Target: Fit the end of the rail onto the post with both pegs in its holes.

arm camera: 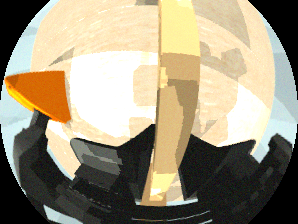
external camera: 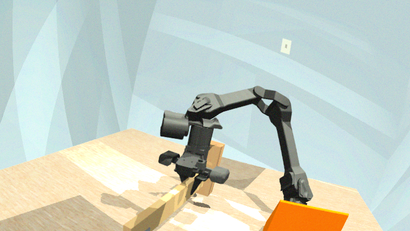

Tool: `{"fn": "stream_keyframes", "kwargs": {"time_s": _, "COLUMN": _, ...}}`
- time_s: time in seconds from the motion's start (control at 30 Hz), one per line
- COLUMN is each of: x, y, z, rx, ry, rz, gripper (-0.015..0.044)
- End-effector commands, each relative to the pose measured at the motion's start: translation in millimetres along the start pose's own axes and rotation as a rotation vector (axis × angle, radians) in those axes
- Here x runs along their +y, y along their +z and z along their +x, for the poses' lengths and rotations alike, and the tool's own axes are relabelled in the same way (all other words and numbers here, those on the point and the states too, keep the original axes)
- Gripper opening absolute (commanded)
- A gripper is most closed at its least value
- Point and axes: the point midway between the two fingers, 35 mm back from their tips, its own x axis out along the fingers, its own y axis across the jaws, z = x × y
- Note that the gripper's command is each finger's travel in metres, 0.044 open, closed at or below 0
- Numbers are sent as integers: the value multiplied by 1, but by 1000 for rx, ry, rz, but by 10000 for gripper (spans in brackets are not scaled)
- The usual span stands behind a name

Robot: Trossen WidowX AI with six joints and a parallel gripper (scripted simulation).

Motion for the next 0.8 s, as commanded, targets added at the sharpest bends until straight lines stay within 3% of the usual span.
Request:
{"fn": "stream_keyframes", "kwargs": {"time_s": 0.0, "x": 0, "y": 2, "z": -3, "rx": -6, "ry": -5, "rz": -2, "gripper": 0}}
{"fn": "stream_keyframes", "kwargs": {"time_s": 0.77, "x": 1, "y": 2, "z": -1, "rx": -6, "ry": -5, "rz": -2, "gripper": 0}}
